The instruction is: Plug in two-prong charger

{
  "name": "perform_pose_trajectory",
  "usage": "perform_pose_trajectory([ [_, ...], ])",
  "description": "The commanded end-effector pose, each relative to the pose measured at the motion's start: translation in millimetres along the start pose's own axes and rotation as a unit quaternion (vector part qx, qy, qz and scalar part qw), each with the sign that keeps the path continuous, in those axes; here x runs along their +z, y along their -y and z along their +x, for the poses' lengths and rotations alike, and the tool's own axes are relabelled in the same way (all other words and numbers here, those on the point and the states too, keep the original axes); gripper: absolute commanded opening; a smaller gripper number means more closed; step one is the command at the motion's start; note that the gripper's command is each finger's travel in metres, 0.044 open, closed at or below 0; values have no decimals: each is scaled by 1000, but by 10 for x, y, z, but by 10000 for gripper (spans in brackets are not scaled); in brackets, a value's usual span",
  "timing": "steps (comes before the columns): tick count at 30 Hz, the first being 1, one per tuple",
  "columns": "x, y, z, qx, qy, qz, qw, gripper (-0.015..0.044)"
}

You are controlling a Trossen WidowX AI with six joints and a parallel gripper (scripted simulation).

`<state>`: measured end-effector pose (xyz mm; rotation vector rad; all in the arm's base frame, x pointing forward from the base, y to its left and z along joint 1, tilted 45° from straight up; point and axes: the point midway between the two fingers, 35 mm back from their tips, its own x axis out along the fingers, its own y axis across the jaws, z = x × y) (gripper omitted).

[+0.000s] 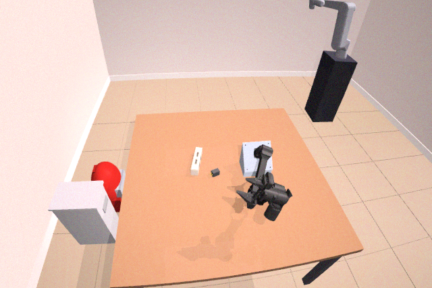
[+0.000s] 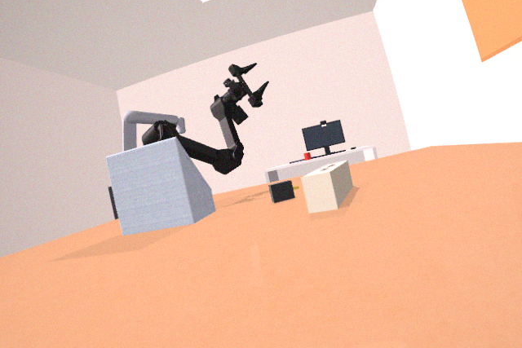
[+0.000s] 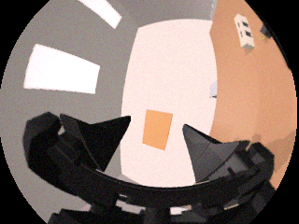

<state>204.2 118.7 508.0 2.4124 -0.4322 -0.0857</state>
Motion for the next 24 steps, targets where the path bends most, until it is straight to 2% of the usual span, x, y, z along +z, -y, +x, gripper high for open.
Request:
perform_pose_trajectory([
  [1, 0, -4, -2, 0, -1, 1, 1000, 426],
  [2, -2, -17, -6, -1, -3, 5, 1000, 440],
  [13, -28, -460, -152, -17, -73, 160, 984, 440],
  [24, 159, -999, -212, -55, -112, 344, 931, 440],
])
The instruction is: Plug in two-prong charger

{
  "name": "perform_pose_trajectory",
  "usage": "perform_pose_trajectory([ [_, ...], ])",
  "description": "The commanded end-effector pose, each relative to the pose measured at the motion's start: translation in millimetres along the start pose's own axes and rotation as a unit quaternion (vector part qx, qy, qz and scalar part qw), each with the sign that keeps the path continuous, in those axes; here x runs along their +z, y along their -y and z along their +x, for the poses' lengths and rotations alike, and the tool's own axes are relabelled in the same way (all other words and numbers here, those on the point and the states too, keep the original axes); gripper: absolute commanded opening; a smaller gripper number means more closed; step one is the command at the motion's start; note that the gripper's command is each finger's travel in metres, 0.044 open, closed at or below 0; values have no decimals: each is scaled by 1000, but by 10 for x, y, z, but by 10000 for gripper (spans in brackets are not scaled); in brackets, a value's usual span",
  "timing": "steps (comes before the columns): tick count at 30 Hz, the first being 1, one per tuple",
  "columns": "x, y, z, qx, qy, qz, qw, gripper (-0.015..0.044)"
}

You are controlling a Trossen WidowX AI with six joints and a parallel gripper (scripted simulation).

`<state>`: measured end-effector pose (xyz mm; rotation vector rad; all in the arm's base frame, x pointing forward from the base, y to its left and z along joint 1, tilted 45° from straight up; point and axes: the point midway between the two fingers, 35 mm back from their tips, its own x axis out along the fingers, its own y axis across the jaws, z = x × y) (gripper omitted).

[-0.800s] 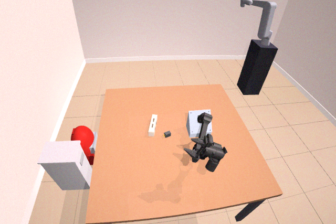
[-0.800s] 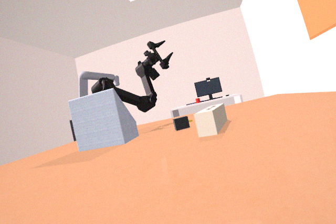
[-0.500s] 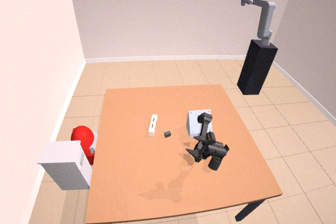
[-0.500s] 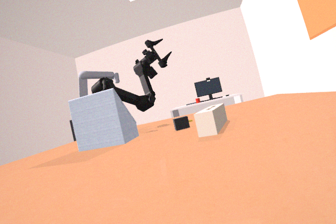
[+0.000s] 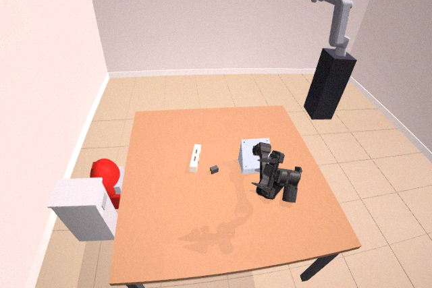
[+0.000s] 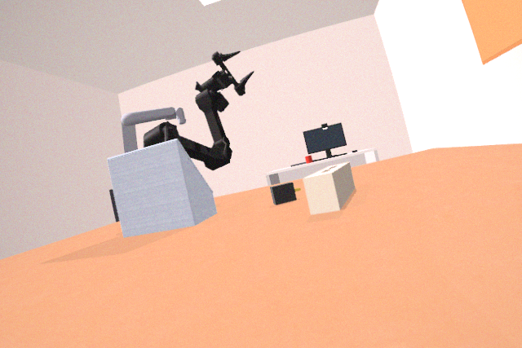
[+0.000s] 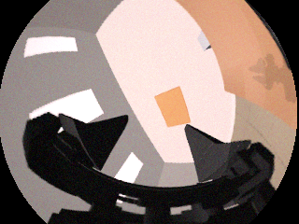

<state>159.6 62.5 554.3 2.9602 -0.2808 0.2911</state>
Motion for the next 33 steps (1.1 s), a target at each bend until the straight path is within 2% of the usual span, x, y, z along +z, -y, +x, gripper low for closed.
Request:
perform_pose_trajectory([
  [1, -22, -249, -29, -12, -12, 84, 996, 440],
  [6, -16, -521, -28, -26, -18, 174, 984, 440],
  [21, -17, -860, 26, -71, -46, 298, 951, 440],
  [33, 243, -1303, 250, -86, -22, 464, 881, 440],
])
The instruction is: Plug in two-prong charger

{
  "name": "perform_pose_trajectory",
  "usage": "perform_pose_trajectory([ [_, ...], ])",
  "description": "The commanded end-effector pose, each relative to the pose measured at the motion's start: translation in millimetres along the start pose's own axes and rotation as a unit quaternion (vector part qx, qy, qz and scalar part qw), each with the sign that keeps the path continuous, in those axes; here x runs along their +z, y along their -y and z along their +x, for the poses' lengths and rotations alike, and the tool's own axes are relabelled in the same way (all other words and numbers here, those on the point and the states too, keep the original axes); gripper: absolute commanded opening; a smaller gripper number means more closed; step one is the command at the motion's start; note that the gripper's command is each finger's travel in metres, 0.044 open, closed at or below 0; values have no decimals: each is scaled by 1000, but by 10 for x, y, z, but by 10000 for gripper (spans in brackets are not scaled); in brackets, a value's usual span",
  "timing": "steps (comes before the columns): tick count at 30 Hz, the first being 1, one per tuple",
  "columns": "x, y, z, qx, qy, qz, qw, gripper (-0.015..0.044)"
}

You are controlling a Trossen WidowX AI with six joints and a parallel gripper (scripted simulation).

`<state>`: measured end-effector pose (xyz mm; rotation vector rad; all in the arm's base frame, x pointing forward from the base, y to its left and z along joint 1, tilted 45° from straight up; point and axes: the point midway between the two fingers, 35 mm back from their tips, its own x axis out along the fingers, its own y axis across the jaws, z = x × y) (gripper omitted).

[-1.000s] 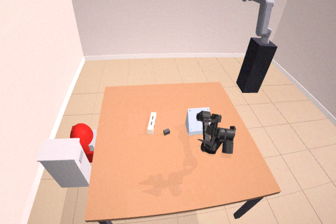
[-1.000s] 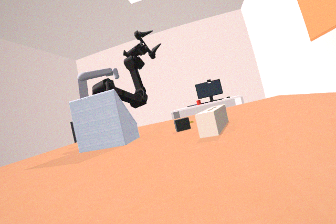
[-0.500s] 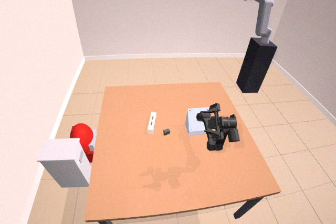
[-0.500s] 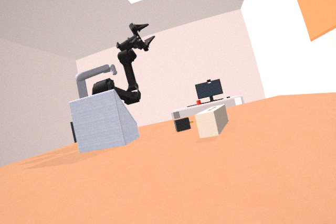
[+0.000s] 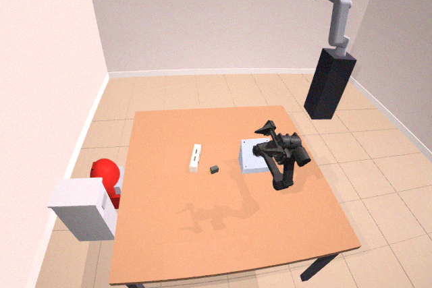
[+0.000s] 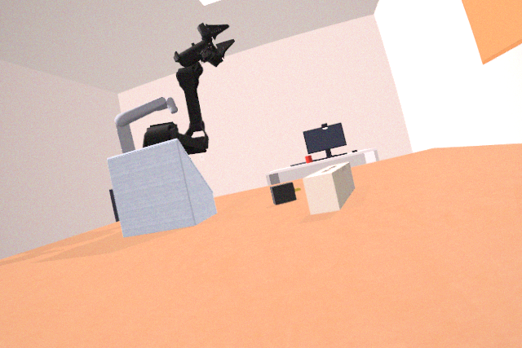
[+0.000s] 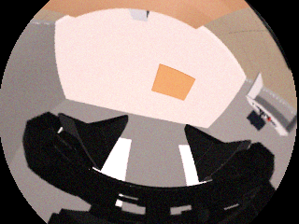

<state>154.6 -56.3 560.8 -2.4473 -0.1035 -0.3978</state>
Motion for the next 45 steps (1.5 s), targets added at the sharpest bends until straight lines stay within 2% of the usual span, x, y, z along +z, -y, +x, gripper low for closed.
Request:
perform_pose_trajectory([
  [1, -30, -234, 69, 1, 7, 78, 997, 440],
  [21, 159, -1199, 525, 40, 45, 374, 925, 440],
  [33, 586, -1748, 803, 107, 66, 527, 841, 440],
  [45, 1252, -2151, 1057, 183, 115, 639, 738, 440],
])
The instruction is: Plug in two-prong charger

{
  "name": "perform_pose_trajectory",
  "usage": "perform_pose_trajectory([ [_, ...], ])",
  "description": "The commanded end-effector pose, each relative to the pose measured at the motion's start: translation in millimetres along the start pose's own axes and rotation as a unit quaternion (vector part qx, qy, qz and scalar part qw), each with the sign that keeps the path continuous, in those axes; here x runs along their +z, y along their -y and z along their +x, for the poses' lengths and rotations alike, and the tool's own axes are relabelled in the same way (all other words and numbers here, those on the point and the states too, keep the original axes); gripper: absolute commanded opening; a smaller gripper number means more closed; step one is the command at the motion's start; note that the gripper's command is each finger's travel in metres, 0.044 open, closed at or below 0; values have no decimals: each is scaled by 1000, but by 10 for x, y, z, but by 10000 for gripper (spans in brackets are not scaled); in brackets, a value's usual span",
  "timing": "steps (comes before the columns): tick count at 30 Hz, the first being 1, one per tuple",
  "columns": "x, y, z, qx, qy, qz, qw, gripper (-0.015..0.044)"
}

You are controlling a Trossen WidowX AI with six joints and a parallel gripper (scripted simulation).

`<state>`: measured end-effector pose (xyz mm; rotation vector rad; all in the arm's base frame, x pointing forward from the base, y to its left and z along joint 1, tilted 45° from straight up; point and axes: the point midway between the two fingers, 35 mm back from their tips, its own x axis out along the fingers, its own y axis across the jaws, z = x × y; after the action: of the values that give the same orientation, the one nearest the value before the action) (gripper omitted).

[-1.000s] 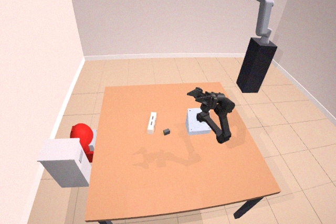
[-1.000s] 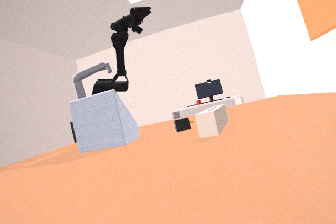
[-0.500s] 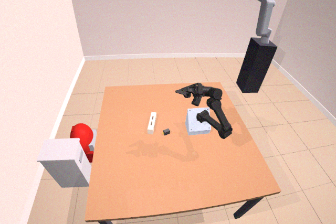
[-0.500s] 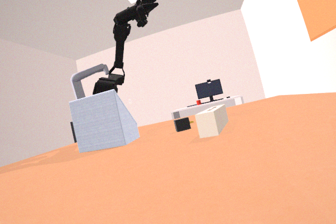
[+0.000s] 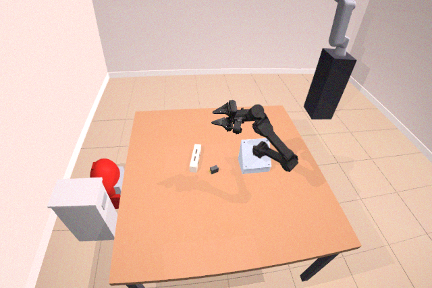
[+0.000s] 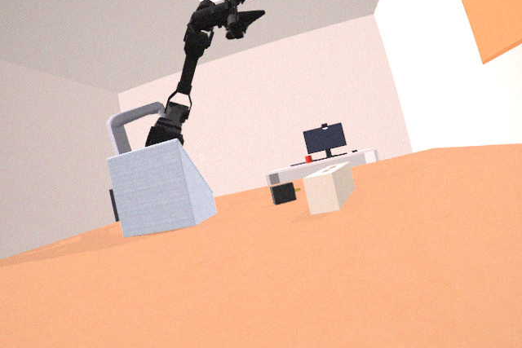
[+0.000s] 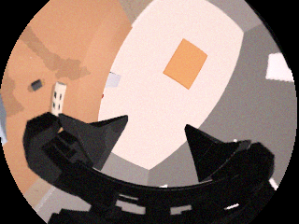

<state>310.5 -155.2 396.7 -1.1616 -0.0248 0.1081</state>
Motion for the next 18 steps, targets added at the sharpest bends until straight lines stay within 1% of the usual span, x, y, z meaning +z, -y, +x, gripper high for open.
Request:
perform_pose_trajectory([
  [1, -85, -290, 191, 43, 2, 64, 997, 440],
  [8, -179, -770, 451, 116, -1, 160, 980, 440],
  [18, -161, -1555, 720, 227, -17, 254, 940, 440],
])
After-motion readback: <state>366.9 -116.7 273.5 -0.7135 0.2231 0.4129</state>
